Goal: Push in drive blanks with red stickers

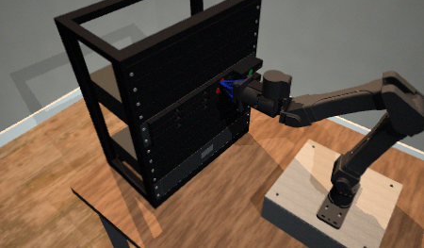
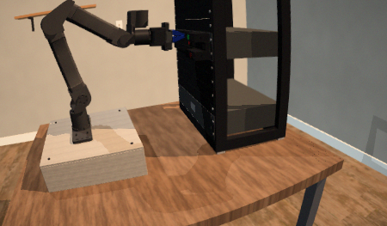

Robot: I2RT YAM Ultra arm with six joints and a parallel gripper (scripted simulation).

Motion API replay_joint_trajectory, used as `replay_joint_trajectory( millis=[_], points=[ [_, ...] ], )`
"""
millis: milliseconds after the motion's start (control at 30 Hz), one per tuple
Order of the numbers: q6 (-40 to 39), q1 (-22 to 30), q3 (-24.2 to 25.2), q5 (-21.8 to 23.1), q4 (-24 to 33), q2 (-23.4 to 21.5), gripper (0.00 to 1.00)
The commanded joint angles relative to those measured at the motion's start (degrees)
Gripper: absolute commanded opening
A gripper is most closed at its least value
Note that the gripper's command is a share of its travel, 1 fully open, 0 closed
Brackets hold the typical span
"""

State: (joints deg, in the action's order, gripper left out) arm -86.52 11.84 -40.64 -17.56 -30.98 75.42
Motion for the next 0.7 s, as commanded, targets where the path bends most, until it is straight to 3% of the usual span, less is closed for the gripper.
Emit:
replay_joint_trajectory(
  millis=[0, 600, 667],
  points=[
    [0.53, -1.32, -3.03, -1.15, -2.02, 0.81, 0.00],
    [0.52, -1.26, -2.91, -1.21, -1.96, 0.62, 0.00],
    [0.51, -1.02, -2.42, -1.45, -1.84, -2.06, 0.00]
  ],
)
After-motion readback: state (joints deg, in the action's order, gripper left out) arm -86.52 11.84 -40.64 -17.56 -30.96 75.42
